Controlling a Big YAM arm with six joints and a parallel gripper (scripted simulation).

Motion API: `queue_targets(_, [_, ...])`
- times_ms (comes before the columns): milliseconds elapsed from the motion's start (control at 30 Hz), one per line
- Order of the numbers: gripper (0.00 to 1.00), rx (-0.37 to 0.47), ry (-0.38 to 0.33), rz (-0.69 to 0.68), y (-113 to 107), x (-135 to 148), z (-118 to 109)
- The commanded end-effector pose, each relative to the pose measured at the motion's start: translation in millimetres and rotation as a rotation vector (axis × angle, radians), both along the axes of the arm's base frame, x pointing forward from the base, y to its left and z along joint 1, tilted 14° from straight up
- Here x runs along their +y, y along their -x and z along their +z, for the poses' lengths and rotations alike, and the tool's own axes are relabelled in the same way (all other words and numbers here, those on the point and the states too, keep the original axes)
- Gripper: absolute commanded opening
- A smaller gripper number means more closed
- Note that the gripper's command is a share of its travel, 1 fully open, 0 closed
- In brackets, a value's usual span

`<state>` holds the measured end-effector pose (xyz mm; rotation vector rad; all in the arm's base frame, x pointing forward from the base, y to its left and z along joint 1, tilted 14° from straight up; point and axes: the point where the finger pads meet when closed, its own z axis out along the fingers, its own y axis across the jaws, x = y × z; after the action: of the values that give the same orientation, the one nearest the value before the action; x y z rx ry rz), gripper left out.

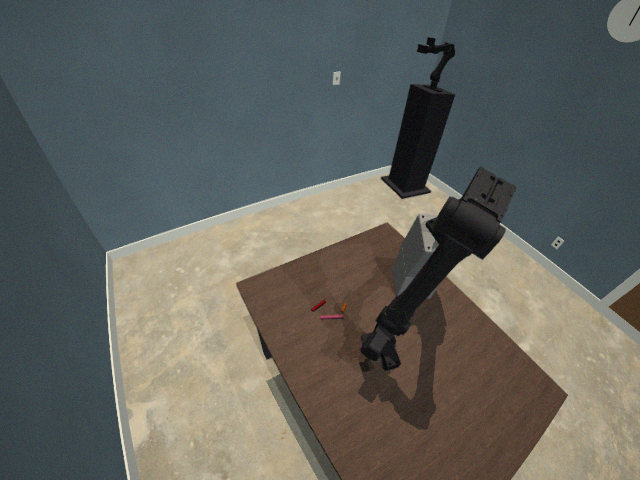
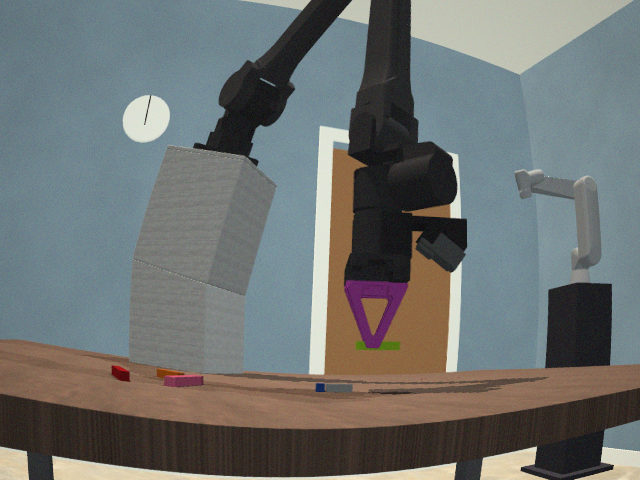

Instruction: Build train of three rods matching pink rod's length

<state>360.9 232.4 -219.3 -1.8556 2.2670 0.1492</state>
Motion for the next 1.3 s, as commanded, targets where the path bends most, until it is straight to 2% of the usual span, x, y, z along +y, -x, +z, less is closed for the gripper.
queue_targets(0, [0.05, -0.02, -0.012, -0.019, -11, 4, -9])
queue_targets(200, [0.05, -0.018, -0.011, -0.01, -10, 11, -31])
queue_targets(400, [0.05, -0.018, -0.011, -0.009, -11, 13, -39])
queue_targets(500, [0.05, -0.018, -0.011, -0.009, -11, 13, -40])
queue_targets(533, [0.05, -0.044, -0.026, -0.008, -21, 19, -27])
queue_targets(1267, [0.05, -0.044, -0.026, -0.008, -21, 19, -27])
